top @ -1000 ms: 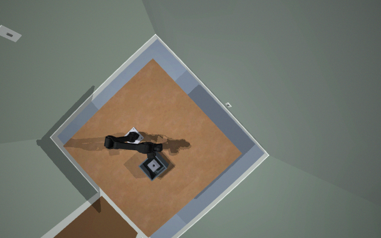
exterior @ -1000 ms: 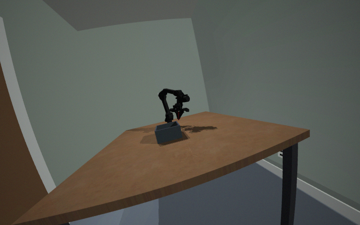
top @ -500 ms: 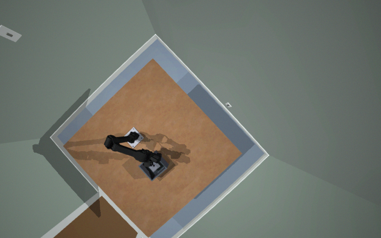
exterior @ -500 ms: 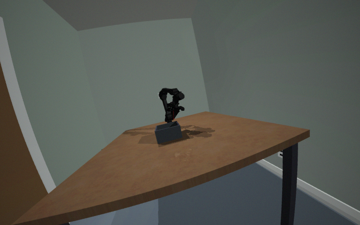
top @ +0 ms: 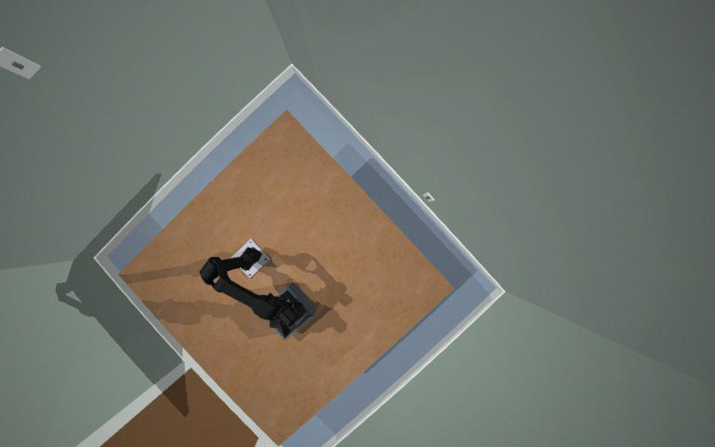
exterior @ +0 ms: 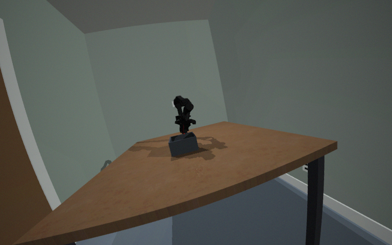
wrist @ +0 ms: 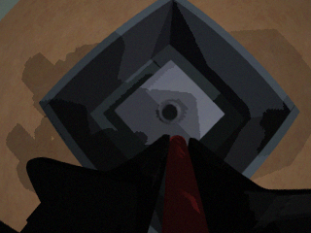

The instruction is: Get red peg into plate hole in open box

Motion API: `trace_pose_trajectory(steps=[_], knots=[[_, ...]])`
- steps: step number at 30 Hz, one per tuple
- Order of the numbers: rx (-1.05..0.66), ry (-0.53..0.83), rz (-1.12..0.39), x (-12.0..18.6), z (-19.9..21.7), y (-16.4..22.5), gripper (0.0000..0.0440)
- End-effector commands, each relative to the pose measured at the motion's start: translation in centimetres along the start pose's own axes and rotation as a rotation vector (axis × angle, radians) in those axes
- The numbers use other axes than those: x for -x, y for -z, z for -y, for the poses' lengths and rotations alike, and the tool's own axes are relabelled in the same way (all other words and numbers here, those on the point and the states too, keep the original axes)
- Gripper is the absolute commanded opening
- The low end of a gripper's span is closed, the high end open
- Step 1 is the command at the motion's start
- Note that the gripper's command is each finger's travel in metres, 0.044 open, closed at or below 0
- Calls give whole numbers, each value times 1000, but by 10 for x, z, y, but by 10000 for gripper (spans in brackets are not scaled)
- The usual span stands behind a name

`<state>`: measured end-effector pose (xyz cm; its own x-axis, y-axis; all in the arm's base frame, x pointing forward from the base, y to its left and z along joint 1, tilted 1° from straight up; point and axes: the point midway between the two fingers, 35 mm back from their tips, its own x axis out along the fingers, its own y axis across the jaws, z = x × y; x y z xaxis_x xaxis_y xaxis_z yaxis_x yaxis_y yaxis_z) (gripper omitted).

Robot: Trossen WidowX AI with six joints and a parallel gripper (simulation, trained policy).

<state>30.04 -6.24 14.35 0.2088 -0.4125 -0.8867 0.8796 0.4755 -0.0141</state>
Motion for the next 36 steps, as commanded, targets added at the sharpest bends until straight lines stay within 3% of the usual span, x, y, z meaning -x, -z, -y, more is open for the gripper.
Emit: trace_pose_trajectory(steps=[1, 17, 25, 36], knots=[[19, -7, -15, -15, -1, -10, 2], [184, -49, -119, -61, -4, -11, 8], [226, -54, -177, -75, -3, -8, 177], [271, -143, -151, -62, -31, -41, 275]])
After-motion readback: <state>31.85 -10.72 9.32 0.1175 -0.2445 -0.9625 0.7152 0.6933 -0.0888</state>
